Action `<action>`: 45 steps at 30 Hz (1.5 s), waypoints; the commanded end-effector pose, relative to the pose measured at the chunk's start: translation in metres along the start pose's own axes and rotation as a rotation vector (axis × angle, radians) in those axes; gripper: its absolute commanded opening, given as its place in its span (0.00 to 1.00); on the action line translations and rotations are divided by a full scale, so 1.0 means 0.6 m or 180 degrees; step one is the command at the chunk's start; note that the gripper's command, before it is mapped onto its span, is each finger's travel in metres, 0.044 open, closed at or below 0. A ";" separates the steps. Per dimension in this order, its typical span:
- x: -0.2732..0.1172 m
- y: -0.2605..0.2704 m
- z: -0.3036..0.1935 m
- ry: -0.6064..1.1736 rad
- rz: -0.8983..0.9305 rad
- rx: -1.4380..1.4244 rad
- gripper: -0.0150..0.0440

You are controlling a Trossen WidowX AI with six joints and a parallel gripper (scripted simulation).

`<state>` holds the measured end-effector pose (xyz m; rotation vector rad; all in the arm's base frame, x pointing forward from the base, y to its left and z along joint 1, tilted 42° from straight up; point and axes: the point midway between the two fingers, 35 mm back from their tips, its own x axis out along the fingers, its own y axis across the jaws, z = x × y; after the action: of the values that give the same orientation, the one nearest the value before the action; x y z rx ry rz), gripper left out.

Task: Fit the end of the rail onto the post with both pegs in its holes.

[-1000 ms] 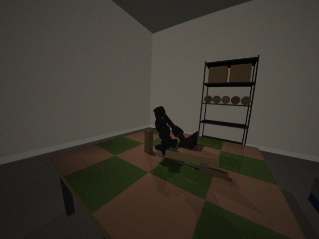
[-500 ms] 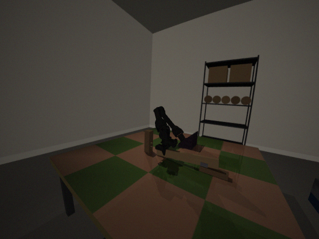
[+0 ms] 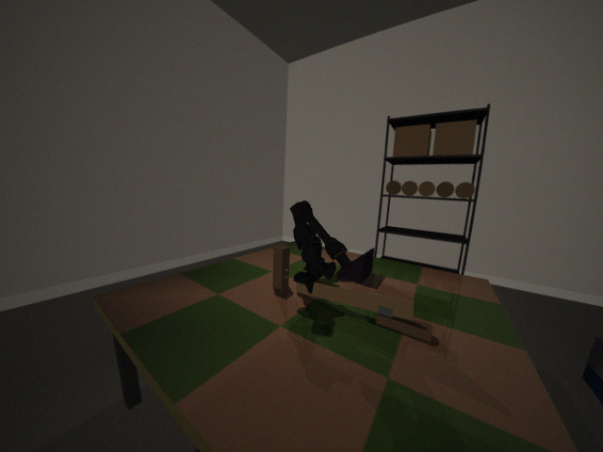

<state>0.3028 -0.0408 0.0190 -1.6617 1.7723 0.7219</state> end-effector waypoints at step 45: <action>-0.042 -0.003 0.001 -0.0013 -0.0005 0.0000 0.25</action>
<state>0.3045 -0.0274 0.0361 -1.6718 1.7786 0.7158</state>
